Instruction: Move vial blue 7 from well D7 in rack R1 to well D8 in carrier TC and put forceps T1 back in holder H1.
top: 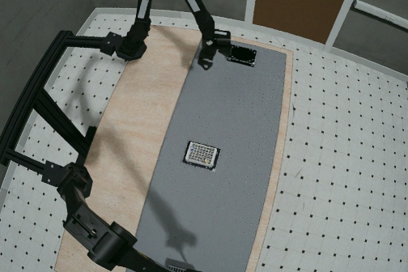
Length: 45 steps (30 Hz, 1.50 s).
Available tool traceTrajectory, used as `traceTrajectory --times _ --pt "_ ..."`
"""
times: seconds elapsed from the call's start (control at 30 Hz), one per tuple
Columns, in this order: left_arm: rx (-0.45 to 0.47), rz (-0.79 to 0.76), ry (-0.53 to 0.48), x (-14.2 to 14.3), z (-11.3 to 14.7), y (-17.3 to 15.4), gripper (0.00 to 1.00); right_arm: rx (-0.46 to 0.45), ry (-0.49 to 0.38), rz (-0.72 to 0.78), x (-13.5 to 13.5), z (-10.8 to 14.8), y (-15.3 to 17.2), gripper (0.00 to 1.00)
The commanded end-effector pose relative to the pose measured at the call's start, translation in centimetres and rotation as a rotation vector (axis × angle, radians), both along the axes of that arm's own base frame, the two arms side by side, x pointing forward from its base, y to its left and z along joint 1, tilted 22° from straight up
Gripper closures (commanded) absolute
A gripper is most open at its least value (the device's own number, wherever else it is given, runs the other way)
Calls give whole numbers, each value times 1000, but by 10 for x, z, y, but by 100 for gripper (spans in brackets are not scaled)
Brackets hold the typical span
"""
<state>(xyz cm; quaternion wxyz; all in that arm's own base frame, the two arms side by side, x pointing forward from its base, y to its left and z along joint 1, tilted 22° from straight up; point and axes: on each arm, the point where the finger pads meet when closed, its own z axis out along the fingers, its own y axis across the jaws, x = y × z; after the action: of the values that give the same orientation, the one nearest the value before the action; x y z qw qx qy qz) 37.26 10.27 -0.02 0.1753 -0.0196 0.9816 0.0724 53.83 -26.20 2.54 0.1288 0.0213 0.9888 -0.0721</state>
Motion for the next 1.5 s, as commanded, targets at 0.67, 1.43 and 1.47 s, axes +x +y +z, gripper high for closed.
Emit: traceTrajectory --times 0.67,1.43,1.47 --pt "7 -9 -14 7 5 1 0 5 10 3 5 -18 9 93" --pt "7 -9 -14 7 5 1 0 3 8 3 6 -18 10 93" --pt "7 -9 -14 7 5 1 0 3 8 3 6 -18 10 93"
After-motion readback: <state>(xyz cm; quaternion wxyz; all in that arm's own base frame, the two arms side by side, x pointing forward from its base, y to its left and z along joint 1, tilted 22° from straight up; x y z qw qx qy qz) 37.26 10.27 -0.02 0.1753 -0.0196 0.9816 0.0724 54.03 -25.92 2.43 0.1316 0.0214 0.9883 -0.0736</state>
